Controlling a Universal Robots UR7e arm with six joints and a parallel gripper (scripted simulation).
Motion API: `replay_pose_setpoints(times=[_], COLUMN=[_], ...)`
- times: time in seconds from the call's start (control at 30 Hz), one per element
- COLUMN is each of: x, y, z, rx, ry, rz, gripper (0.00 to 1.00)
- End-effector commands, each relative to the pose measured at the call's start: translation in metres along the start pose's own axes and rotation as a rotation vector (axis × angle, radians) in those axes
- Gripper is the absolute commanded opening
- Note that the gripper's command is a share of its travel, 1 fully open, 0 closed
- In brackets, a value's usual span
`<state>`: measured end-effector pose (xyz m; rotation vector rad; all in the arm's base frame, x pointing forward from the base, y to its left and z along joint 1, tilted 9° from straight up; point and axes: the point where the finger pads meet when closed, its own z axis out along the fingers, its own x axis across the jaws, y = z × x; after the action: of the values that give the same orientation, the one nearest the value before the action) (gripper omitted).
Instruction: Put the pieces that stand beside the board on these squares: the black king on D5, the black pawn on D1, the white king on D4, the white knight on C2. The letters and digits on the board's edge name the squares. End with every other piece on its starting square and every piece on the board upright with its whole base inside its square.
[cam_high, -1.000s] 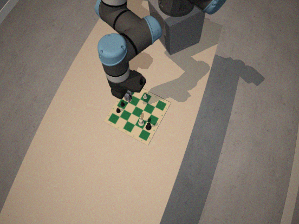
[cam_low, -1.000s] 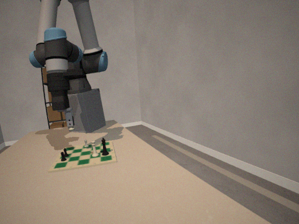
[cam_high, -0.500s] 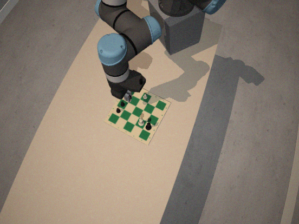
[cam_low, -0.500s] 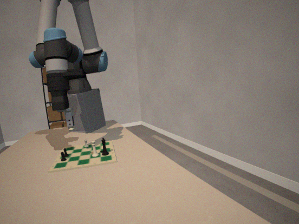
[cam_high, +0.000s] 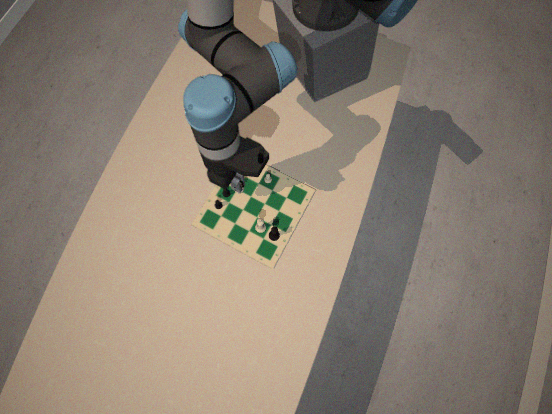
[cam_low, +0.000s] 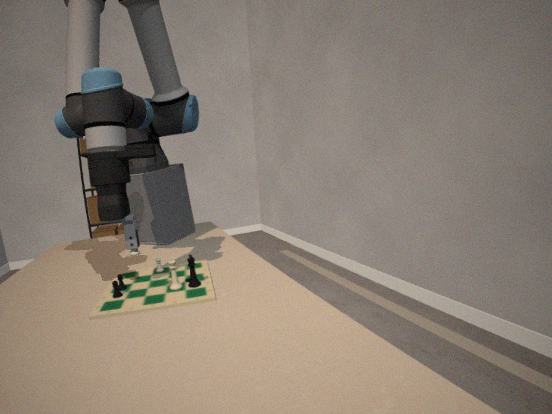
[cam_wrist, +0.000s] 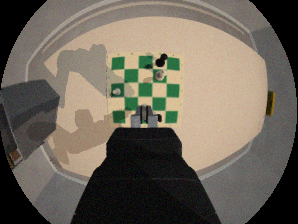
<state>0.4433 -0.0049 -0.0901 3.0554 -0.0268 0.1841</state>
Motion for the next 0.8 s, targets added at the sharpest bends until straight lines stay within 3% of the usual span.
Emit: replay_pose_setpoints(times=[0.0, 0.2, 0.77], x=[0.004, 0.004, 0.004], y=[0.002, 0.002, 0.002], z=[0.029, 0.050, 0.064], rx=[-0.002, -0.002, -0.002], ry=[0.008, 0.008, 0.008], rz=[0.002, 0.001, 0.001], gripper=[0.00, 0.00, 0.00])
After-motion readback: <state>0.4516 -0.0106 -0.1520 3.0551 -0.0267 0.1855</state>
